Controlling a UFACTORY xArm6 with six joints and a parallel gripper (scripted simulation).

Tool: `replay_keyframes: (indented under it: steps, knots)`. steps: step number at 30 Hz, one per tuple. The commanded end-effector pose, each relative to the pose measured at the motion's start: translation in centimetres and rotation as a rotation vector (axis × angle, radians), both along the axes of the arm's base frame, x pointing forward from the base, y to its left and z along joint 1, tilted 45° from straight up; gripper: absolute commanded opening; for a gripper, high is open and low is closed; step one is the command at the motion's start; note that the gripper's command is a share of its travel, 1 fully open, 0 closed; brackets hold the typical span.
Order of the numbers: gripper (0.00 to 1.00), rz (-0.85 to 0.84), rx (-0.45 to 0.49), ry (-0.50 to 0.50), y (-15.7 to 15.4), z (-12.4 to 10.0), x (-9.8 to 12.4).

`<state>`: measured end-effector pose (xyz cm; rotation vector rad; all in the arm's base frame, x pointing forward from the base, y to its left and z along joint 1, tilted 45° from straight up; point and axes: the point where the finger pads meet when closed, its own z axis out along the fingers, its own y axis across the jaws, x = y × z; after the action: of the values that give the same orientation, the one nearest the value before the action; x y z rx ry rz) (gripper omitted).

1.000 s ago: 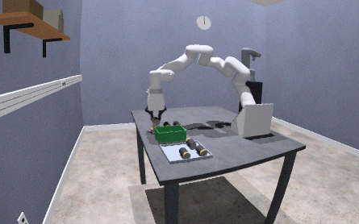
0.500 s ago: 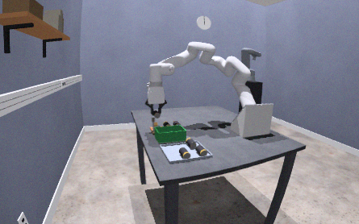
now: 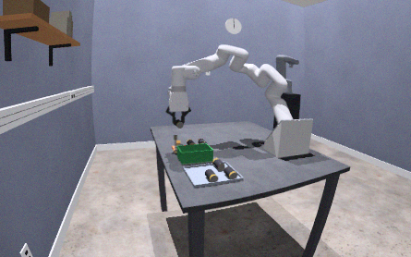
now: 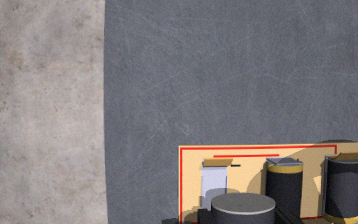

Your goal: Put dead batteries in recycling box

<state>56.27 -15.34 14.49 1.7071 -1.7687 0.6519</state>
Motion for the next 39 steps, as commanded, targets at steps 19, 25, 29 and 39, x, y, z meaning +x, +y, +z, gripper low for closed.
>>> replay_keyframes:
  steps: [19,25,29,39]
  knots:
    - [0.28,0.007,0.001,0.0,3.5,-3.1,0.1]
    - [0.28,0.007,0.001,0.0,8.7,-8.3,0.0]
    - [0.28,0.007,0.001,0.0,10.7,-10.3,0.0]
    - [0.28,0.007,0.001,0.0,18.6,-18.2,-0.1]
